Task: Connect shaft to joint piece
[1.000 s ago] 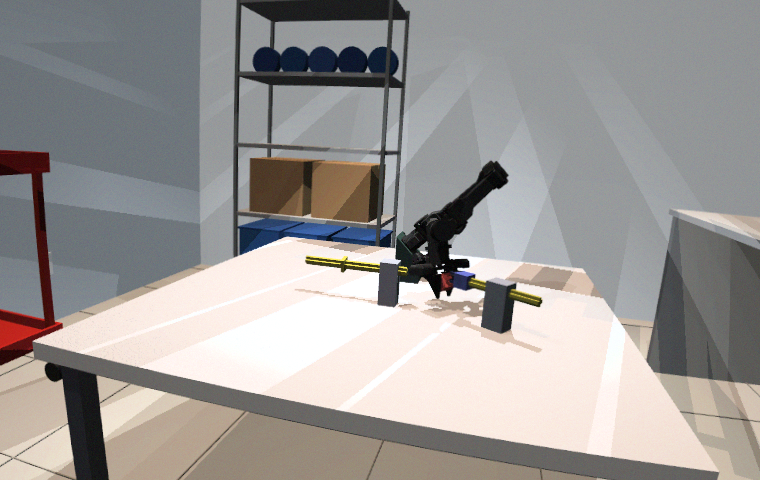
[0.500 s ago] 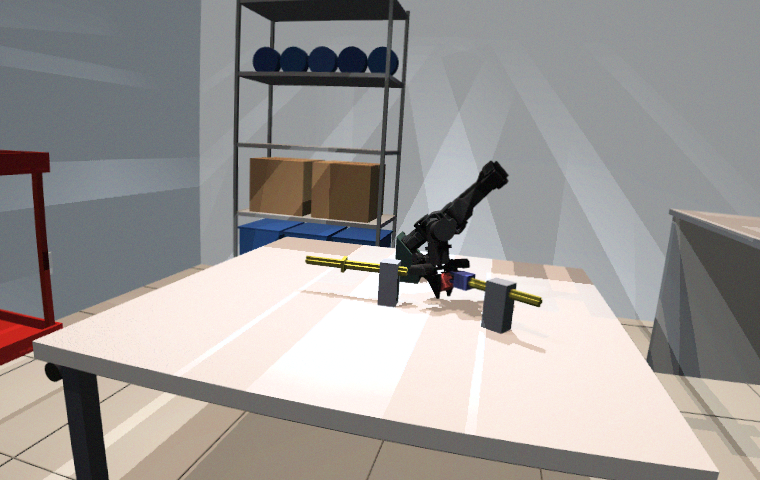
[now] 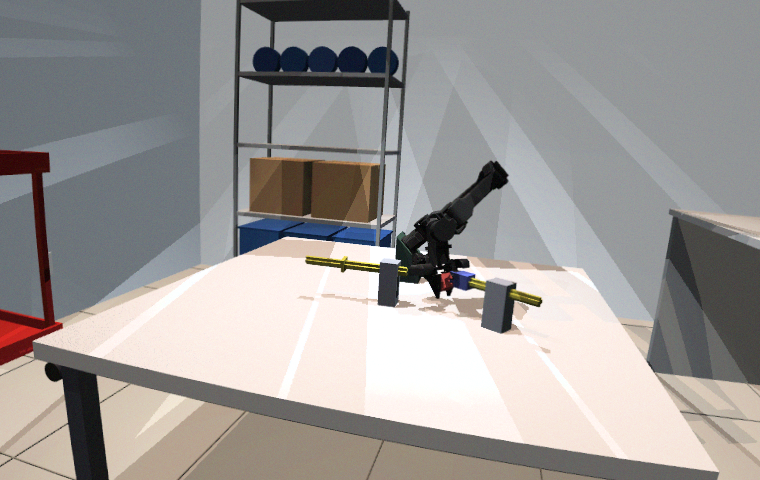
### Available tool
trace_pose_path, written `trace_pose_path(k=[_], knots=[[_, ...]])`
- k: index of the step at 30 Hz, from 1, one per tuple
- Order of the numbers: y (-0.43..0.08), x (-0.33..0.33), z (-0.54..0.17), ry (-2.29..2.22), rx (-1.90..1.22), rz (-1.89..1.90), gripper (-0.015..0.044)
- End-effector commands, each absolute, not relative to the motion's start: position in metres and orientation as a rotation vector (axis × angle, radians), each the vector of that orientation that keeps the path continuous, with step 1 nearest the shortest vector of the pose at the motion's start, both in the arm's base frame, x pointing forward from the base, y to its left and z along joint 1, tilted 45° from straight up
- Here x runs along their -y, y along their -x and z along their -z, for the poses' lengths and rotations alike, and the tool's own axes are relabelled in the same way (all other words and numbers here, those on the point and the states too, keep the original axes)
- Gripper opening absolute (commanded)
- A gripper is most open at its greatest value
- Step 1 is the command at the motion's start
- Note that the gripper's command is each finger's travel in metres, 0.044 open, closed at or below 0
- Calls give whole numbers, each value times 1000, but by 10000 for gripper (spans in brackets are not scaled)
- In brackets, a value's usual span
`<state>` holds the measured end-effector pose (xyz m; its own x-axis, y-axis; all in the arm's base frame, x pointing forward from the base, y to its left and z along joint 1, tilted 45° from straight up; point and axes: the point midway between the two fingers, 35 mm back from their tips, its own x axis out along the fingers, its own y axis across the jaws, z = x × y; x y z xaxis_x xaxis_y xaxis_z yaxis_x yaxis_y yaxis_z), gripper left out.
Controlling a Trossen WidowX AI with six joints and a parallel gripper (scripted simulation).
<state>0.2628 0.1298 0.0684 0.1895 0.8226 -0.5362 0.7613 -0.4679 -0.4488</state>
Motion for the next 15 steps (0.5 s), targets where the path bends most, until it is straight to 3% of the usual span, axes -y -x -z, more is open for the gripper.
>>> trace_pose_path(k=[1,15], knots=[[-263,-130,-68,2359,1575,-1150,16],[-265,-124,-68,2376,1717,-1230,0]])
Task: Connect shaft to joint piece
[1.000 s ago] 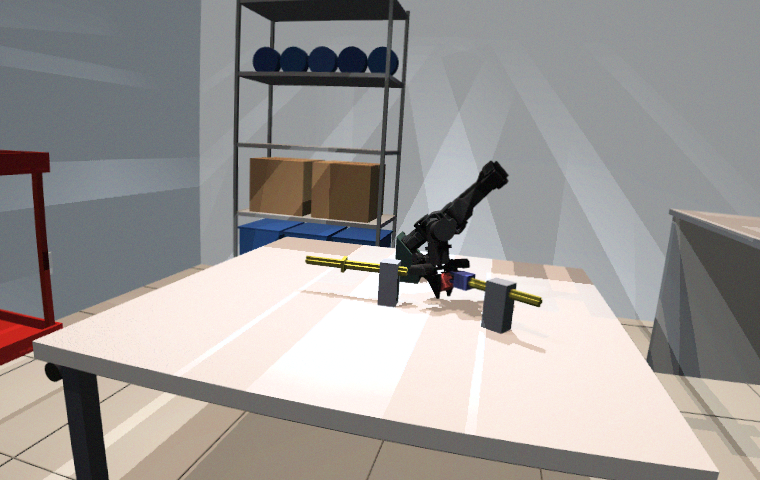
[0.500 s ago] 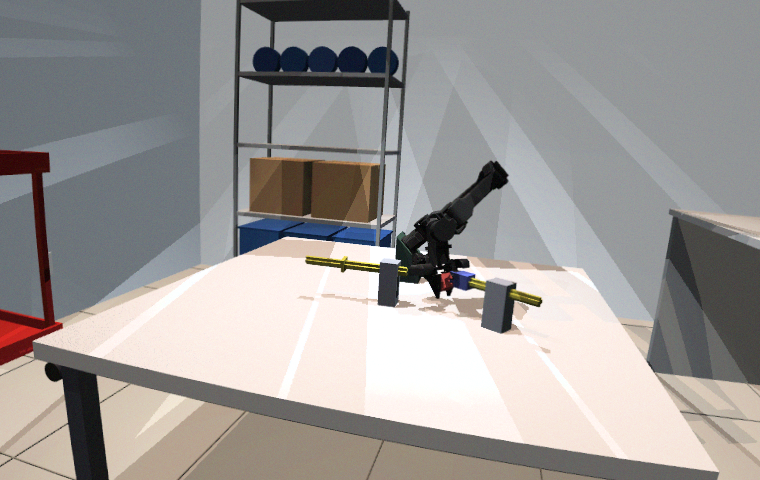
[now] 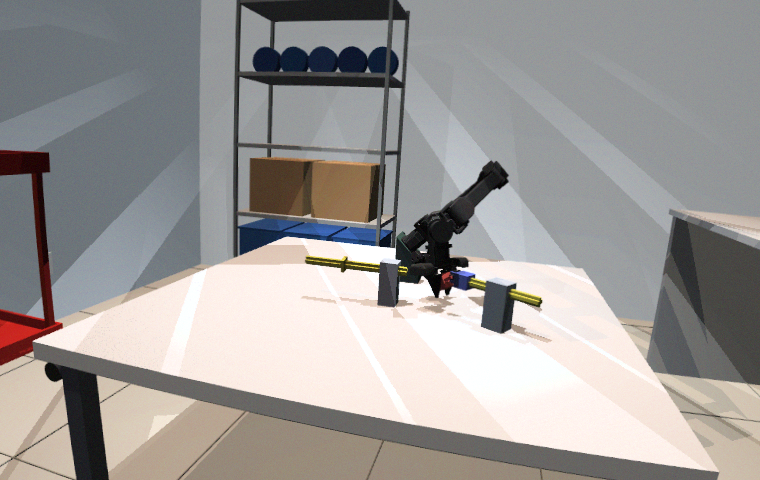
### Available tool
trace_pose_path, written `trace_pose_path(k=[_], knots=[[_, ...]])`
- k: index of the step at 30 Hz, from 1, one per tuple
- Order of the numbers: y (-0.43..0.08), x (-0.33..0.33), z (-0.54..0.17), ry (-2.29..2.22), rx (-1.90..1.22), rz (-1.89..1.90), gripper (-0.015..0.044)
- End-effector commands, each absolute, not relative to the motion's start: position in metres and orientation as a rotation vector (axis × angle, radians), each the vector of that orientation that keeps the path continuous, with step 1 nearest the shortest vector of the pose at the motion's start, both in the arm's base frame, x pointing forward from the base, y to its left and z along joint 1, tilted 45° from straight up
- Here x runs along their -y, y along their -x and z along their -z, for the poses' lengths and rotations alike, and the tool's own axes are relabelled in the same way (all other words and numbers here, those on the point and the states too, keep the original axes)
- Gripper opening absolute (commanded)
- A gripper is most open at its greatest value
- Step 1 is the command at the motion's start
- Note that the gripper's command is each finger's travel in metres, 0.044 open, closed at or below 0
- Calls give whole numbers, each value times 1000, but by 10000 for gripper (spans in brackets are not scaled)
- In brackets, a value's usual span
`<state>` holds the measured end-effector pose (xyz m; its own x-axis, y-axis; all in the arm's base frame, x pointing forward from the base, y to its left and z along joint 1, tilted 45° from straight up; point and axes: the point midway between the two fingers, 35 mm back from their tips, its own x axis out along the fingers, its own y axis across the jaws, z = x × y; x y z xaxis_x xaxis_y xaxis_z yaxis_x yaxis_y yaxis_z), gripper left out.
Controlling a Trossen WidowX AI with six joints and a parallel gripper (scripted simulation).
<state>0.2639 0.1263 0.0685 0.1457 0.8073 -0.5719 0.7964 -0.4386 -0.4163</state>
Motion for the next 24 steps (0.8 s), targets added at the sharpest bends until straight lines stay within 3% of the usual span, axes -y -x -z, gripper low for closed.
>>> trace_pose_path(k=[1,24], knots=[[-265,-123,-68,2378,1734,-1239,0],[-272,-108,-70,2432,2101,-1452,0]])
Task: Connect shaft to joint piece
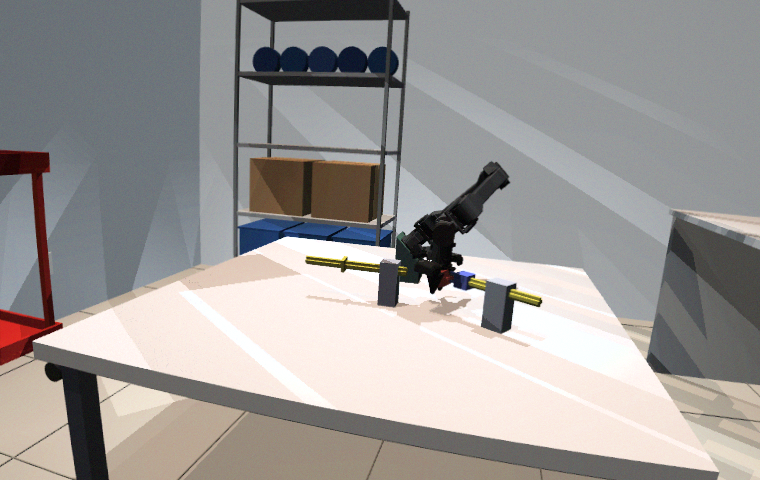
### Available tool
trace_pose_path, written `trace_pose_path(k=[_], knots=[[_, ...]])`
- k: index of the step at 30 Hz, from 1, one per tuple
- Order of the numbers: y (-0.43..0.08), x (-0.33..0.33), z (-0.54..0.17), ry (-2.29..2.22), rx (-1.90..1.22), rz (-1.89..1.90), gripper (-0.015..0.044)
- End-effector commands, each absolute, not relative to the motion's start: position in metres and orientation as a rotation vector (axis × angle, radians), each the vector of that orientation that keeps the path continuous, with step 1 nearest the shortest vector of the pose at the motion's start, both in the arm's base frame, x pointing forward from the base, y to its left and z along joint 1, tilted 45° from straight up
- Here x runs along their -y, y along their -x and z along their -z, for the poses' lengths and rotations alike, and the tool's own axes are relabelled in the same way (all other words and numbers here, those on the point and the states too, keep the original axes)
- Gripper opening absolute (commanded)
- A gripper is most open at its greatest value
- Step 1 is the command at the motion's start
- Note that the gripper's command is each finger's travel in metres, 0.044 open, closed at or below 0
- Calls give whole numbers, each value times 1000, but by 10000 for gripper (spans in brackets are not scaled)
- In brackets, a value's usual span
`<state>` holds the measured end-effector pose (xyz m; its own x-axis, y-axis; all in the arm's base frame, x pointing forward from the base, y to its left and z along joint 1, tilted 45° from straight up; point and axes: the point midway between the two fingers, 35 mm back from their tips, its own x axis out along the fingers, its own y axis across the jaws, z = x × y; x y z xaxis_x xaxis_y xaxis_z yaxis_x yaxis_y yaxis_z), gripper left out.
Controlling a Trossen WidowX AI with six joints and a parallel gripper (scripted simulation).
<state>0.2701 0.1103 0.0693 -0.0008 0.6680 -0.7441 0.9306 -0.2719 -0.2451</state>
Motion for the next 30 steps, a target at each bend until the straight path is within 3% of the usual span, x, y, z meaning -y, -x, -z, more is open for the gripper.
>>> trace_pose_path(k=[1,30], knots=[[-272,-107,-70,-1886,-1638,1131,0],[-276,-102,-71,-1759,-1595,1098,0]])
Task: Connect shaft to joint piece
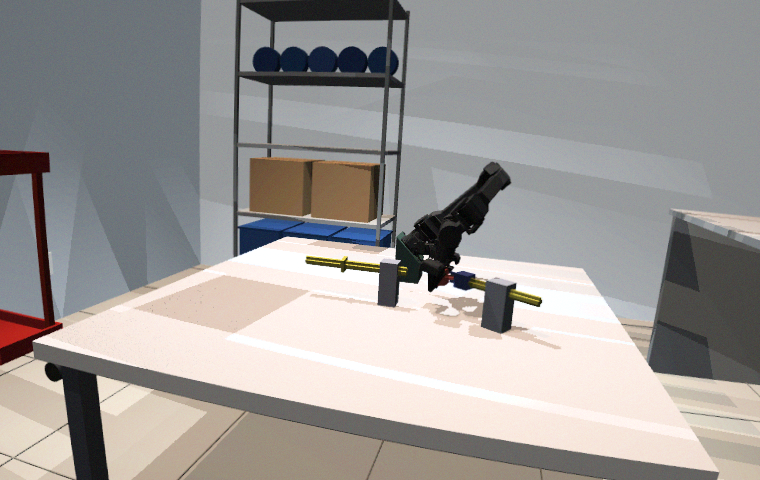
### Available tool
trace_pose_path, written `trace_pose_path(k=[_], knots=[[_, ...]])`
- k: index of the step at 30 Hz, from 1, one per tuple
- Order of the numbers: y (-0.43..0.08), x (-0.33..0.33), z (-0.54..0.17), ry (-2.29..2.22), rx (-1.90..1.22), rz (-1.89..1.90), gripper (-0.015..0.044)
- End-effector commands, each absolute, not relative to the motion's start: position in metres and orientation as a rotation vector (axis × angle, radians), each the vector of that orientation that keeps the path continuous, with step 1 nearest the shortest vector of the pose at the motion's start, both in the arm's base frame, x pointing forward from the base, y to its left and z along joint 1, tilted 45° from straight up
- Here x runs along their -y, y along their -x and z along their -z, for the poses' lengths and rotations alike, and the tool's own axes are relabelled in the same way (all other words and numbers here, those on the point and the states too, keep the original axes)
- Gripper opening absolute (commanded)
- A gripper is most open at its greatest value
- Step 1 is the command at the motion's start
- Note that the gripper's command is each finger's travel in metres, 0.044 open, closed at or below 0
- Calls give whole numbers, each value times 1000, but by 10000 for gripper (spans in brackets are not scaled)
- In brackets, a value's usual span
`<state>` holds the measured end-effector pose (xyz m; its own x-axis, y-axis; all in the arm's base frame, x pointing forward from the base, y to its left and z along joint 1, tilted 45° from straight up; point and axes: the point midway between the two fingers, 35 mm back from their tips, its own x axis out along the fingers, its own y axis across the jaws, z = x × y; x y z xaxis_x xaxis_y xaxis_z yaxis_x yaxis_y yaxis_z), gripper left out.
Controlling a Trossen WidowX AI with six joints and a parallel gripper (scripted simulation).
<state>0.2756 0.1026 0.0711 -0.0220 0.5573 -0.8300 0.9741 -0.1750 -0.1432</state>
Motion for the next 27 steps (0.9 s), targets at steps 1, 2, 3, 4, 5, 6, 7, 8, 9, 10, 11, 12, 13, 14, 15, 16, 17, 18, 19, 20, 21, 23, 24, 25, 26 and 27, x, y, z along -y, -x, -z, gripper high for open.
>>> trace_pose_path(k=[1,2,3,4,5,6,7,8,9,10,11,12,13,14,15,16,17,18,19,20,21,23,24,25,26,27], knots=[[-276,-102,-71,-1759,-1595,1098,0],[-276,-102,-71,-1759,-1595,1098,0],[-276,-102,-71,-1758,-1594,1098,0],[-276,-102,-71,-1759,-1595,1099,0],[-276,-103,-71,-1763,-1596,1100,0],[-276,-103,-71,-1763,-1596,1100,0],[-276,-103,-71,-1763,-1596,1100,0],[-276,-103,-71,-1763,-1596,1100,0],[-276,-103,-71,-1763,-1596,1100,0],[-276,-103,-71,-1763,-1596,1100,0],[-276,-103,-71,-1763,-1596,1100,0],[-276,-103,-71,-1763,-1596,1100,0],[-276,-103,-71,-1763,-1596,1100,0],[-276,-103,-71,-1763,-1596,1100,0],[-276,-103,-71,-1763,-1596,1100,26],[-276,-103,-71,-1763,-1596,1100,52],[-276,-103,-71,-1763,-1596,1100,79],[-276,-103,-71,-1763,-1596,1100,105],[-276,-103,-71,-1763,-1596,1100,131],[-276,-103,-71,-1763,-1596,1100,147],[-276,-103,-71,-1763,-1596,1100,147],[-276,-103,-71,-1763,-1596,1100,173],[-276,-103,-71,-1763,-1596,1100,199],[-276,-103,-71,-1763,-1596,1100,226],[-276,-103,-71,-1763,-1596,1100,252],[-276,-103,-71,-1763,-1596,1100,278]])
